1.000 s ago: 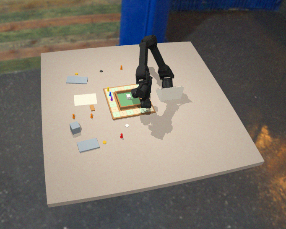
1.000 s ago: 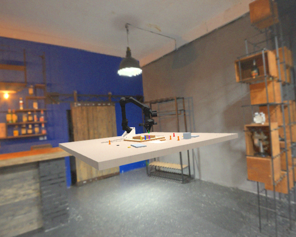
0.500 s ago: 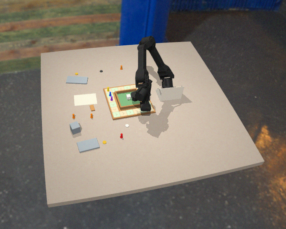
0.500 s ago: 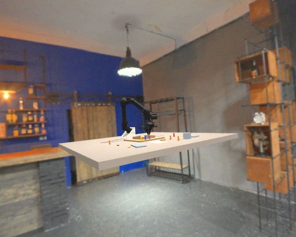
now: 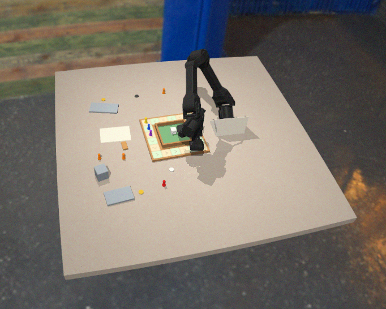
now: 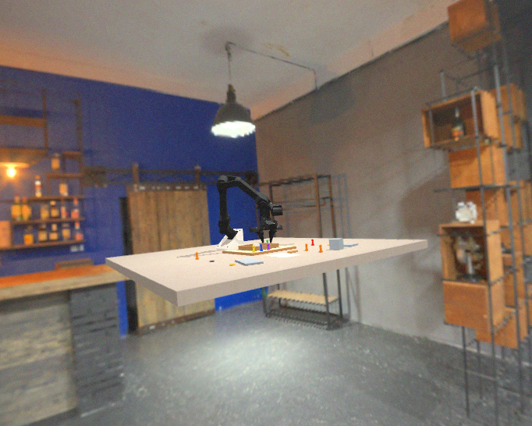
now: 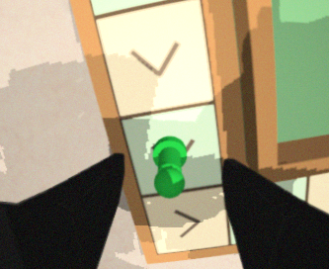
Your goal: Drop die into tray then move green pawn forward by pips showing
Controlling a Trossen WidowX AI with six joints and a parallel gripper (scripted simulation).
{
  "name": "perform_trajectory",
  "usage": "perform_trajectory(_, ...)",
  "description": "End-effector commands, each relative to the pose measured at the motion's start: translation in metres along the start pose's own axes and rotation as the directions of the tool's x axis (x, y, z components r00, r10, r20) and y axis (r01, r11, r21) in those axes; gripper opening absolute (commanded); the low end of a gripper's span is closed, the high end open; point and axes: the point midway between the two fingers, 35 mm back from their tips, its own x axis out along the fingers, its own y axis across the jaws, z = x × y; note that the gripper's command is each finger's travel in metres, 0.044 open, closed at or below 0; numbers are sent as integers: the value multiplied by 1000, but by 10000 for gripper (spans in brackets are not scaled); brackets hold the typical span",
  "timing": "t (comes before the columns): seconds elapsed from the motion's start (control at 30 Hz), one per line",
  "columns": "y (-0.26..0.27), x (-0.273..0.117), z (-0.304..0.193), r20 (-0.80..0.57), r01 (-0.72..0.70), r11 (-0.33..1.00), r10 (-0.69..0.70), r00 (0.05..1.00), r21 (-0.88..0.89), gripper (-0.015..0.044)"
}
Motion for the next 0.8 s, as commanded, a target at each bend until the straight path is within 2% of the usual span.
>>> perform_trajectory(0.0, 3, -23, 1, 1, -5, 1000, 5, 1000, 1, 315)
perform_trajectory(0.07, 2, -46, 0, 1, -1, 1000, 1, 1000, -2, 368)
perform_trajectory(0.17, 2, -49, 0, 1, -1, 1000, 1, 1000, -3, 440)
perform_trajectory(0.3, -12, -62, 1, 0, 0, 1000, 0, 1000, -26, 440)
perform_trajectory(0.63, -118, -129, -11, -2, 5, 983, -5, 1000, -181, 440)
perform_trajectory(0.77, -99, -124, -4, 9, -6, 990, 7, 1000, -144, 440)
